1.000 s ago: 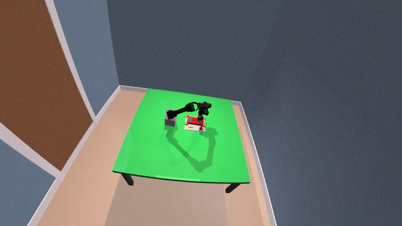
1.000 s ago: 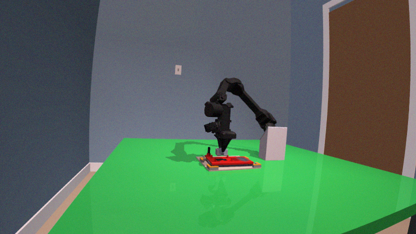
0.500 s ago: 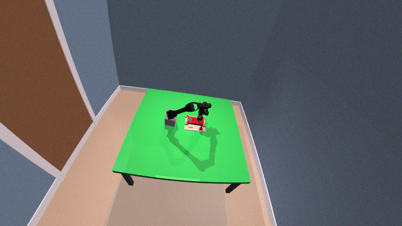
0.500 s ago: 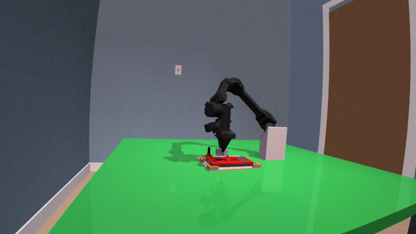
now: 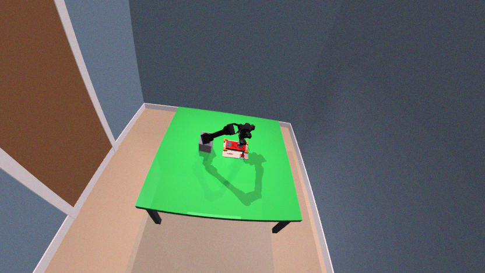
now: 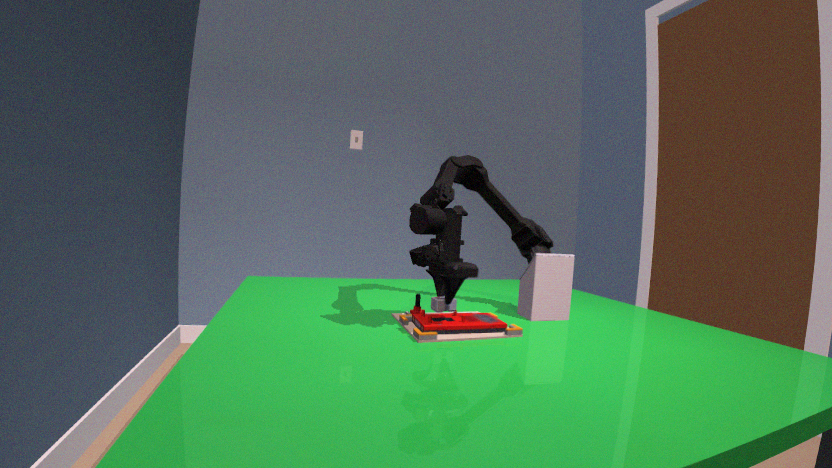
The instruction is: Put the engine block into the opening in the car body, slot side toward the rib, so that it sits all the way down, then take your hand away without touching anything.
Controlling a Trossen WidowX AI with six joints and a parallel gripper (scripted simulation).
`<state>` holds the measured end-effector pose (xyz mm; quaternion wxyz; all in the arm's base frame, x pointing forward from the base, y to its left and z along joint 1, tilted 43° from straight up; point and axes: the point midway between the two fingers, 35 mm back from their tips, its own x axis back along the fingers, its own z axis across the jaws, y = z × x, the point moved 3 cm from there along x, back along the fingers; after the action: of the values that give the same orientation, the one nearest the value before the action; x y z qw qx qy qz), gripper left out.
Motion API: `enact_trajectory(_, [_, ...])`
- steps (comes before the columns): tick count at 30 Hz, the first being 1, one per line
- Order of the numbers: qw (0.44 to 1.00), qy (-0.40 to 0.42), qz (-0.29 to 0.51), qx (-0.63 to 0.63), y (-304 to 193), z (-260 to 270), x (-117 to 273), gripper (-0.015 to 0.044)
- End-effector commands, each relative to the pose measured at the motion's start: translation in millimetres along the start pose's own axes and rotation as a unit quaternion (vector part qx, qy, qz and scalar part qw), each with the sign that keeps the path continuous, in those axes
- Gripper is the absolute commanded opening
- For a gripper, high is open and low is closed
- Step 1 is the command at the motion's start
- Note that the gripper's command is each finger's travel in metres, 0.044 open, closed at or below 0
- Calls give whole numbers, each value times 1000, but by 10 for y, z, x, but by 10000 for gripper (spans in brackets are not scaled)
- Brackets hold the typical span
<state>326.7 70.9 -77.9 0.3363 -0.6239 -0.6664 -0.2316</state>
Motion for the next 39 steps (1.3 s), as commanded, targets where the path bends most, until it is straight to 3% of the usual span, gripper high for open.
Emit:
enact_trajectory(1, [1000, 2, 0, 9, -3, 6, 1, 159])
enact_trajectory(13, [988, 2, 1, -153, -2, 5, 1, 159])
enact_trajectory(29, [1000, 2, 0, -9, -7, 6, -8, 159])
enact_trajectory(39, [995, 2, 0, -96, -6, 6, -26, 159])
